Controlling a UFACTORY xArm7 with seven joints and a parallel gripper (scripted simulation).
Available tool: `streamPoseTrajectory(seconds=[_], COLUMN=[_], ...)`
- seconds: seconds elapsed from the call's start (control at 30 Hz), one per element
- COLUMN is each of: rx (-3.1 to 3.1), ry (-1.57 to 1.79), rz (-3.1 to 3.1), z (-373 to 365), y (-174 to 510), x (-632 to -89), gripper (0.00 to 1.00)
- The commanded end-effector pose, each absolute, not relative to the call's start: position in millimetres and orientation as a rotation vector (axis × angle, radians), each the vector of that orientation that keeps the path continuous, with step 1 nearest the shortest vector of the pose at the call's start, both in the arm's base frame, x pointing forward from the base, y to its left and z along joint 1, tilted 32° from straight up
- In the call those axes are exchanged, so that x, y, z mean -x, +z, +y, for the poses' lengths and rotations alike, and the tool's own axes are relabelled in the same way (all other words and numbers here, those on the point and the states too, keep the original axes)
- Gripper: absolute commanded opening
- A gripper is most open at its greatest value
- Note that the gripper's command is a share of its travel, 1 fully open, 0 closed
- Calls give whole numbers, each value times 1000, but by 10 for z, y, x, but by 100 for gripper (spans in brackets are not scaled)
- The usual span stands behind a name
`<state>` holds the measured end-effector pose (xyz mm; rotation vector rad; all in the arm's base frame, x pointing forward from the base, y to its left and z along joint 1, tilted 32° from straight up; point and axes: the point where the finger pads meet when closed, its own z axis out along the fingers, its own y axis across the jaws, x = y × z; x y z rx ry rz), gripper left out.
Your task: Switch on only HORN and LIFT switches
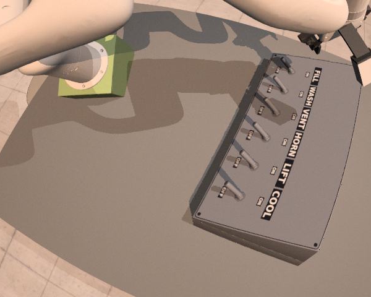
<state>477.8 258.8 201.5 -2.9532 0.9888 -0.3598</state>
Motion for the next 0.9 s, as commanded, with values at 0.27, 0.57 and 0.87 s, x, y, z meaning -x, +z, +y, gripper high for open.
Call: streamPoseTrajectory(seconds=[0.27, 0.57, 0.87], rx=[3333, 3467, 3471], ry=[-643, -899, -1073], rz=[565, 116, -221], z=[2688, 2754, 2834], y=[1174, 746, 512], x=[-4225, -3894, -3687], gripper=[100, 100, 100])
